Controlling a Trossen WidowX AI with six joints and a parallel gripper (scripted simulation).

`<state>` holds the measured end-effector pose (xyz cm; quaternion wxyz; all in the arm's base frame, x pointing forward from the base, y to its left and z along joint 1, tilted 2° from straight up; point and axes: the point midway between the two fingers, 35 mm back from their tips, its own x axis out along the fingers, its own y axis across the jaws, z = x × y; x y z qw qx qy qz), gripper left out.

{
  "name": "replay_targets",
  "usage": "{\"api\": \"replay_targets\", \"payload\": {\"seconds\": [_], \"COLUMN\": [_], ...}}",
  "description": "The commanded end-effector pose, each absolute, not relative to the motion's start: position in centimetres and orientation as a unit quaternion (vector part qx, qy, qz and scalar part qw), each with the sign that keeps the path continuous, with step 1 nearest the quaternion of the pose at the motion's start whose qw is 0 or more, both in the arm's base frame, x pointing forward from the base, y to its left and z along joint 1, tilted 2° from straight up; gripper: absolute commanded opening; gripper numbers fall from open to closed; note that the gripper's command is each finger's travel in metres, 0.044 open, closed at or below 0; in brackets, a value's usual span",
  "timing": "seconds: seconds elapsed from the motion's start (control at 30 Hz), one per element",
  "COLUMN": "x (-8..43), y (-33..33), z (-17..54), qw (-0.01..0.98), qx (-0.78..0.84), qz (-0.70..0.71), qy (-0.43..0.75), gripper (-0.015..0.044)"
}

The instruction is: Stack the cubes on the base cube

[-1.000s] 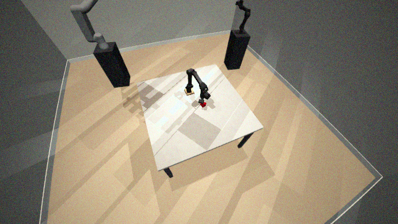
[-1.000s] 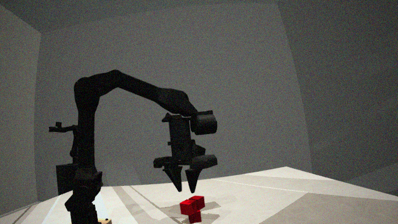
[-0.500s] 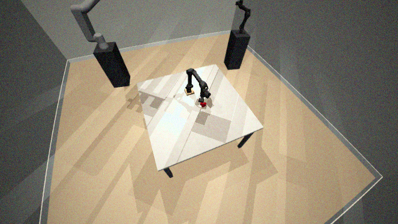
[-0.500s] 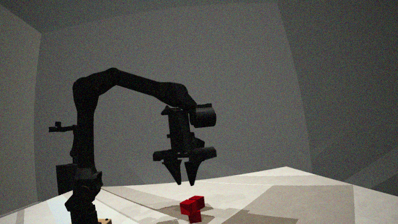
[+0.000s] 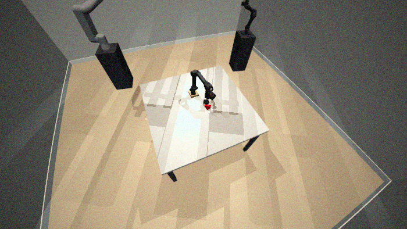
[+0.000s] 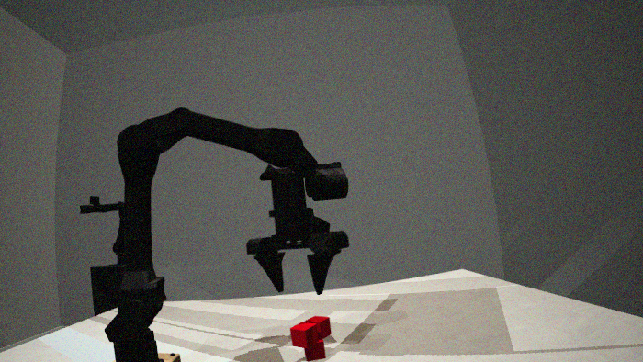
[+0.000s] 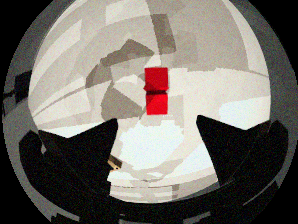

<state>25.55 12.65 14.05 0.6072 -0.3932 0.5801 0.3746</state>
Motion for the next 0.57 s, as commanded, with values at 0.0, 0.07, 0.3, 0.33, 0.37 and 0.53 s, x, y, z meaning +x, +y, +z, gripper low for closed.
{"api": "replay_targets", "payload": {"seconds": [0.0,0.07,0.3,0.33,0.37,0.53], "x": [24.7,23.6,19.4,19.4,19.4,19.4], "y": [15.5,18.1,24.6,24.6,24.6,24.6], "z": [14.0,14.0,14.0,14.0,14.0,14.0], "qw": [0.606,0.606,0.606,0.606,0.606,0.606], "qx": [-0.393,-0.393,-0.391,-0.391,-0.391,-0.391], "qz": [0.376,0.377,0.379,0.379,0.379,0.379], "qy": [0.58,0.58,0.58,0.58,0.58,0.58], "gripper": [0.04,0.04,0.04,0.04,0.04,0.04]}}
